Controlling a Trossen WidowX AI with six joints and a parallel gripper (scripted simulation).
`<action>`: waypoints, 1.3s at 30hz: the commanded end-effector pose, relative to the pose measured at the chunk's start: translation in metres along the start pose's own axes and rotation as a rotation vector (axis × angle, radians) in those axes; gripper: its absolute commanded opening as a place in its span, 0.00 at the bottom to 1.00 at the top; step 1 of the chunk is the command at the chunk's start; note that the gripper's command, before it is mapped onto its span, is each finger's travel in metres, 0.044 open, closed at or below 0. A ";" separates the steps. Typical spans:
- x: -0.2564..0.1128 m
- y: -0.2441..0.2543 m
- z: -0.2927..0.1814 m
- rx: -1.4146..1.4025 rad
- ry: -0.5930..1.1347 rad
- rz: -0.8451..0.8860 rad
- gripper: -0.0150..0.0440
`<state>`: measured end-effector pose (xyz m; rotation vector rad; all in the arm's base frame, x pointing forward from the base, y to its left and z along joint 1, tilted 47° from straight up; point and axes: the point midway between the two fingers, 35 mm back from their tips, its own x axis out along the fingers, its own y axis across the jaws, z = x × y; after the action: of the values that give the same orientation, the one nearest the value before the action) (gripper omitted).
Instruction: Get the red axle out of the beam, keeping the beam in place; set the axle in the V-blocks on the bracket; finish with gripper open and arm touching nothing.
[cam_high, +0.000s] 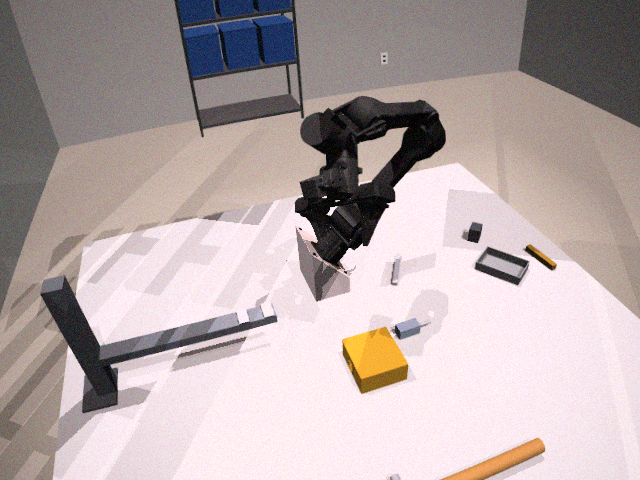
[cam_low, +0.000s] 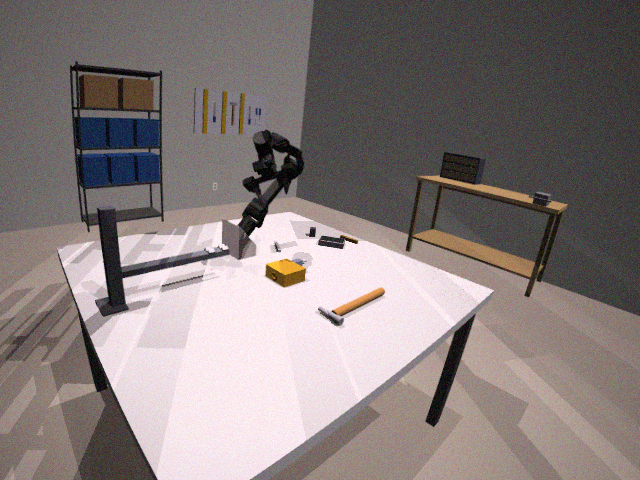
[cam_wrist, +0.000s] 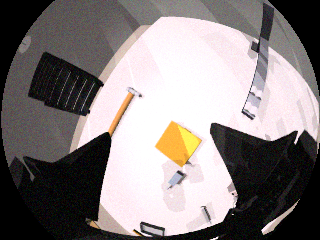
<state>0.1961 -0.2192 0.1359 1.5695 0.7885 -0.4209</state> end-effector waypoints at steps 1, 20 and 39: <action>0.046 0.015 -0.056 0.163 0.193 -0.100 1.00; 0.104 0.004 -0.223 0.519 0.487 -0.616 1.00; 0.136 -0.014 -0.249 0.519 0.489 -0.614 1.00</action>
<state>0.2388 0.0473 0.0814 1.9161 1.6456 -0.7379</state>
